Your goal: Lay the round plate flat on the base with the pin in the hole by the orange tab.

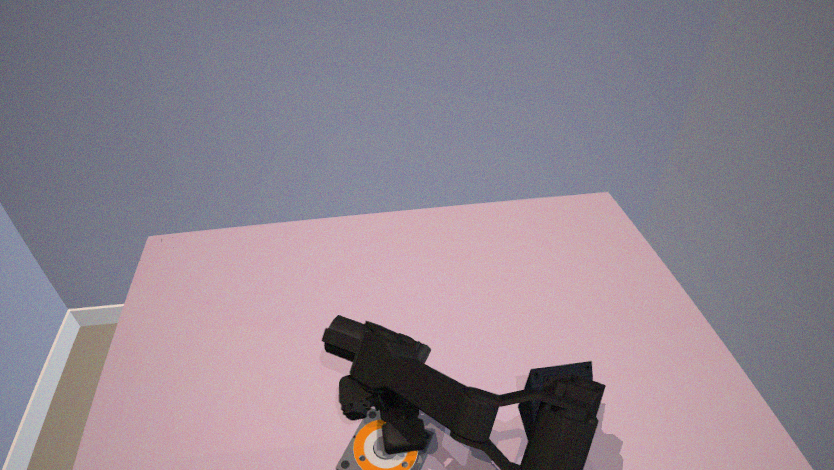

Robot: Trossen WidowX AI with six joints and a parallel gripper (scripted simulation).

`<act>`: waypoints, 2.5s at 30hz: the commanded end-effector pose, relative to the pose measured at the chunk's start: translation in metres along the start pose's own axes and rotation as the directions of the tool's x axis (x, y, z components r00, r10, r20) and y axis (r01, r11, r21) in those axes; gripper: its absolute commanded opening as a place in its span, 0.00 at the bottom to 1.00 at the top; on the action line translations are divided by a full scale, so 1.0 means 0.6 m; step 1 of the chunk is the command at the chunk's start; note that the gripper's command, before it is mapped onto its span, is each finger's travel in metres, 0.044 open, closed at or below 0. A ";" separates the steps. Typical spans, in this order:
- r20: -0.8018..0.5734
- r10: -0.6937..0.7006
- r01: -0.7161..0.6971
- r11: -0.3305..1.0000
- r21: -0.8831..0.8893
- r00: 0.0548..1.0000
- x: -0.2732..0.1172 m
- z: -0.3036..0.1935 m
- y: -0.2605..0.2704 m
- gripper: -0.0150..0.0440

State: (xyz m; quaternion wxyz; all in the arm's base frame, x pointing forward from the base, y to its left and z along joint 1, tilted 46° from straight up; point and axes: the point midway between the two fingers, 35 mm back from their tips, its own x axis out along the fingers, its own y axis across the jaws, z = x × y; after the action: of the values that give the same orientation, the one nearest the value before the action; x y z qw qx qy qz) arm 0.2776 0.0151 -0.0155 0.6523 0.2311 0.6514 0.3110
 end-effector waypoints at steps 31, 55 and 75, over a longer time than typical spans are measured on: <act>0.008 0.003 -0.003 1.000 -0.009 1.000 -0.004 0.047 -0.010 0.25; 0.009 0.003 -0.003 1.000 -0.009 1.000 -0.005 0.073 -0.003 0.25; 0.009 0.004 -0.004 1.000 -0.010 1.000 -0.009 0.096 0.009 0.25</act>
State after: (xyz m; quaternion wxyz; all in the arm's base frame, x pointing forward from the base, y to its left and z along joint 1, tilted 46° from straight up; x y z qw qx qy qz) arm 0.3294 0.0156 -0.0081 0.6543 0.2310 0.6514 0.3071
